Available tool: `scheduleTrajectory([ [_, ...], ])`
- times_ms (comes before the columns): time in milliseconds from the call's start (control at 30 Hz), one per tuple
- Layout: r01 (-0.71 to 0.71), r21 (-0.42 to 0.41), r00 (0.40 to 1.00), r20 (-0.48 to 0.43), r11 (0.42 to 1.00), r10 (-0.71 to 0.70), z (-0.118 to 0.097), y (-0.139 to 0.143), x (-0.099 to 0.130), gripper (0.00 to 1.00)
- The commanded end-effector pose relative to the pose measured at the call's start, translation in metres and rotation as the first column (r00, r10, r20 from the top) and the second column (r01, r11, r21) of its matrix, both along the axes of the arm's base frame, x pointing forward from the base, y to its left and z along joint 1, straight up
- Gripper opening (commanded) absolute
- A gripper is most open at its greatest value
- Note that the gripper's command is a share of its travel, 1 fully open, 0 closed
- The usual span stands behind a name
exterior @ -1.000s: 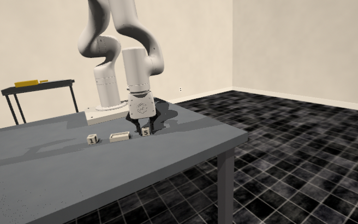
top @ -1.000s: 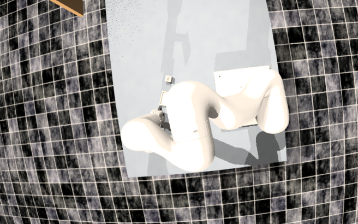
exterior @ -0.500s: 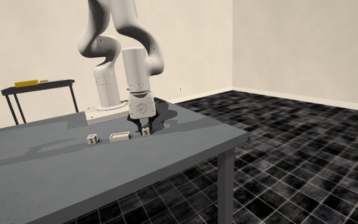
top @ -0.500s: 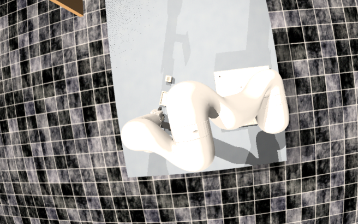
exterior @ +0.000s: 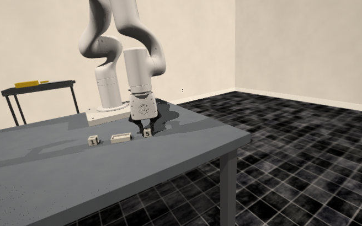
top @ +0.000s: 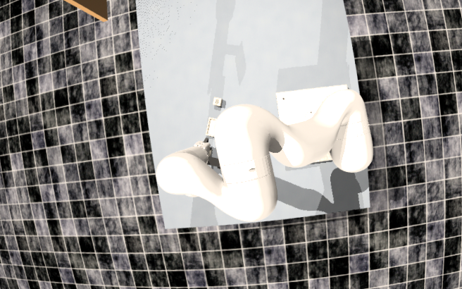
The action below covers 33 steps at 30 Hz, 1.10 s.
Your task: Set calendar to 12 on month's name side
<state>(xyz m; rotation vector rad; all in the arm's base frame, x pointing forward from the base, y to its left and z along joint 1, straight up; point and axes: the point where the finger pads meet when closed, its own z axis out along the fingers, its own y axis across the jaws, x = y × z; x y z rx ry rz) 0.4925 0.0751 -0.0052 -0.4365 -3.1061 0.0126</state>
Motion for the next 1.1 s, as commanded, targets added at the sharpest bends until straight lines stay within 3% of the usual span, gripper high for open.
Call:
scheduleTrajectory([
  [0,0.0,0.0,1.0,0.002,1.0,0.0,0.001,0.0,0.001,0.27],
  [633,0.0,0.0,1.0,0.002,1.0,0.0,0.004,0.0,0.001,0.27],
  [1067,0.0,0.0,1.0,0.002,1.0,0.0,0.079,0.001,0.001,0.27],
])
